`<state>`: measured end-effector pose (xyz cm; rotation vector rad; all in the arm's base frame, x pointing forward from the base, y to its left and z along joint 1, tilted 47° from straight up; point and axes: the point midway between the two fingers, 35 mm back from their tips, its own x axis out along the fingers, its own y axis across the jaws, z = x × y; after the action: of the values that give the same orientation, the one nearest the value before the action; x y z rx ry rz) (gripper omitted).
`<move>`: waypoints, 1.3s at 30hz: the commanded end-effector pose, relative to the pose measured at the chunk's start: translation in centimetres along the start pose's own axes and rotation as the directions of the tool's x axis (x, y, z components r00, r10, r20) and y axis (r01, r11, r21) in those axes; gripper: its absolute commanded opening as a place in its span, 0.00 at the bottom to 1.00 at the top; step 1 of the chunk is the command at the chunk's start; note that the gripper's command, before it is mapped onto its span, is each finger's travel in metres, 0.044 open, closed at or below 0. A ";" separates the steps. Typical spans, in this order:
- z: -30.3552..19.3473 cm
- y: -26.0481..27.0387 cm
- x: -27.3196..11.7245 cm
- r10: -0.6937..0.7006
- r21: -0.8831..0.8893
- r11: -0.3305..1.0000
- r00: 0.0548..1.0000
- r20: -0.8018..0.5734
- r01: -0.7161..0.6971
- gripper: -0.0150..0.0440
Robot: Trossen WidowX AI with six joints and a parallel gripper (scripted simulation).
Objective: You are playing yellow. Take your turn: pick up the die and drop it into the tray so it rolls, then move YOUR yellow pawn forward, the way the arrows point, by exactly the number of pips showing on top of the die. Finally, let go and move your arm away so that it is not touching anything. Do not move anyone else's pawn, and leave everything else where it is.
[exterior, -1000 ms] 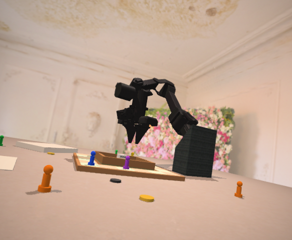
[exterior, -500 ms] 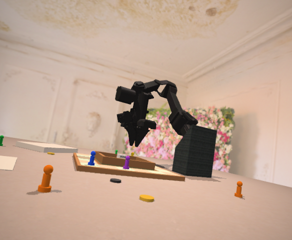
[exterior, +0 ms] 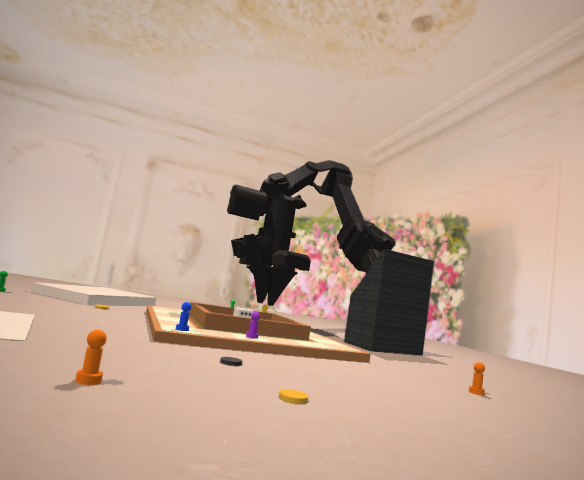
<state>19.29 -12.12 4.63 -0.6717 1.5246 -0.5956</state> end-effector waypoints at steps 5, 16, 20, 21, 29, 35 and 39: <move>-0.1 0.0 1.4 -0.003 -0.008 1.000 1.000 -0.003 0.003 0.59; -0.2 0.0 2.6 -0.006 -0.008 1.000 1.000 -0.003 0.006 0.50; -0.2 0.0 2.6 -0.006 -0.008 1.000 1.000 -0.003 0.006 0.33; -0.2 0.0 2.6 -0.006 -0.008 1.000 1.000 -0.003 0.006 0.31; -0.2 0.0 2.6 -0.006 -0.008 1.000 1.000 -0.003 0.006 0.25; 0.4 0.3 0.6 0.009 -0.008 1.000 1.000 0.001 -0.009 0.25; 0.8 0.5 -1.3 0.018 -0.009 1.000 1.000 0.003 -0.018 0.25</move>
<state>19.65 -12.07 4.16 -0.6751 1.5353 -0.5800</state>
